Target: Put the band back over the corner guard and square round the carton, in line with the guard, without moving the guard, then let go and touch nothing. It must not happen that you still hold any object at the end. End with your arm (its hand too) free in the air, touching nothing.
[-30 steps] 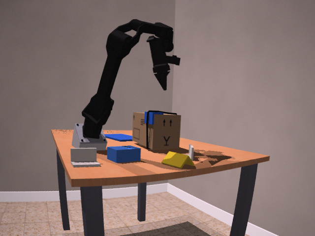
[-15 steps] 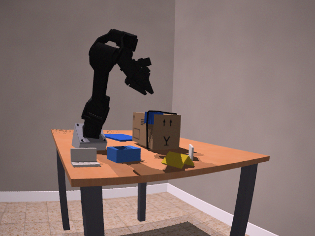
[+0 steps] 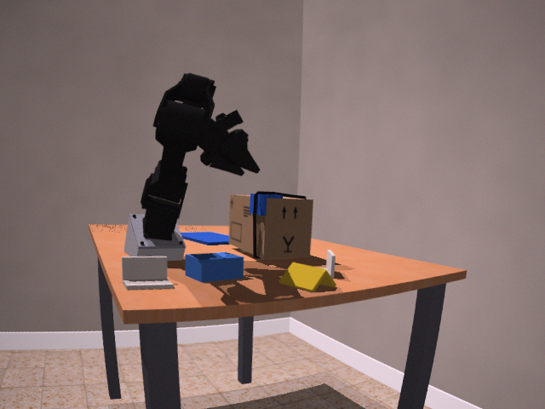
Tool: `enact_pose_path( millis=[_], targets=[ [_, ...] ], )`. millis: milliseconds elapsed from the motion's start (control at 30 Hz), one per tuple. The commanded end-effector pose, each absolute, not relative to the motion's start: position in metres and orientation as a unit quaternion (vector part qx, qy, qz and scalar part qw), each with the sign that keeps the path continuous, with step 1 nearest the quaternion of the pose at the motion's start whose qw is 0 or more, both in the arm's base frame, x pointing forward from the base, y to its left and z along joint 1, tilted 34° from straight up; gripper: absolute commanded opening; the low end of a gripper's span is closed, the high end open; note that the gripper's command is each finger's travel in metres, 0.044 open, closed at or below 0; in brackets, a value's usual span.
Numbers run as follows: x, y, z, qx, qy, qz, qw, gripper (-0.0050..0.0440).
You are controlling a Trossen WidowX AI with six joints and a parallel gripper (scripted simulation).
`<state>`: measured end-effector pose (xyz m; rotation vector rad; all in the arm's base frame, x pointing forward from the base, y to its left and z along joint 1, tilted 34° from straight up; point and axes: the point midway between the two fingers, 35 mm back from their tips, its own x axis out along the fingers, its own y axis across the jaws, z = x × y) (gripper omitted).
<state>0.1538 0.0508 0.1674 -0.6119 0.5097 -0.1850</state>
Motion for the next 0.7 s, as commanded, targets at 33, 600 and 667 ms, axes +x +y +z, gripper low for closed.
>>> enact_pose_path(
  millis=[33, 600, 667],
  targets=[
    [0.156, 0.027, 0.139, -0.304, 0.251, -0.090, 0.915, 0.0440],
    [0.159, 0.015, 0.115, -0.303, 0.244, -0.090, 0.917, 0.0440],
    [0.159, 0.015, 0.115, -0.303, 0.244, -0.090, 0.917, 0.0440]
  ],
)
